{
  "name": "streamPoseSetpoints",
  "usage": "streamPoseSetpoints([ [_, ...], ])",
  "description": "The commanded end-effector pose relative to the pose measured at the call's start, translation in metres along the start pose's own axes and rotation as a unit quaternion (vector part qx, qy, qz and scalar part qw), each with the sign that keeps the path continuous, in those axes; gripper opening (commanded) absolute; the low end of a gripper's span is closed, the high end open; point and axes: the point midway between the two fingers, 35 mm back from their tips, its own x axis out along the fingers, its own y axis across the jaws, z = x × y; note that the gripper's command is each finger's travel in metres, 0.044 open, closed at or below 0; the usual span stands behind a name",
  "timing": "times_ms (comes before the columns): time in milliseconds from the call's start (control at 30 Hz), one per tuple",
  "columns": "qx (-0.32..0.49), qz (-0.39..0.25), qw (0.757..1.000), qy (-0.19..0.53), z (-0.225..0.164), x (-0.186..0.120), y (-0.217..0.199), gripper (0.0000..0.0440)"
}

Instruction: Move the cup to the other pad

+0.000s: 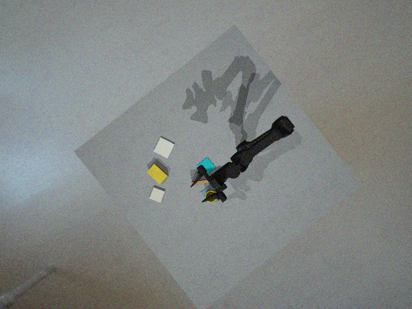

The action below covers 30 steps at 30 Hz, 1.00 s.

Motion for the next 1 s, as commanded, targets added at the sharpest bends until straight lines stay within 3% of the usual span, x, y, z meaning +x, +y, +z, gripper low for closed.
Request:
streamPoseSetpoints([
  [0,0.0,0.001,1.0,0.0,0.002,0.0,0.001,0.0374],
  [367,0.012,0.006,1.0,0.025,0.008,0.005,0.006,0.0086],
  [433,0.018,0.006,0.999,0.035,0.008,0.007,0.007,0.0051],
  [533,0.03,0.009,0.998,0.048,0.008,0.01,0.01,0.0072],
  [700,0.051,0.015,0.996,0.067,0.011,0.016,0.015,0.0149],
  [967,0.087,0.024,0.991,0.103,0.013,0.023,0.025,0.015],
])
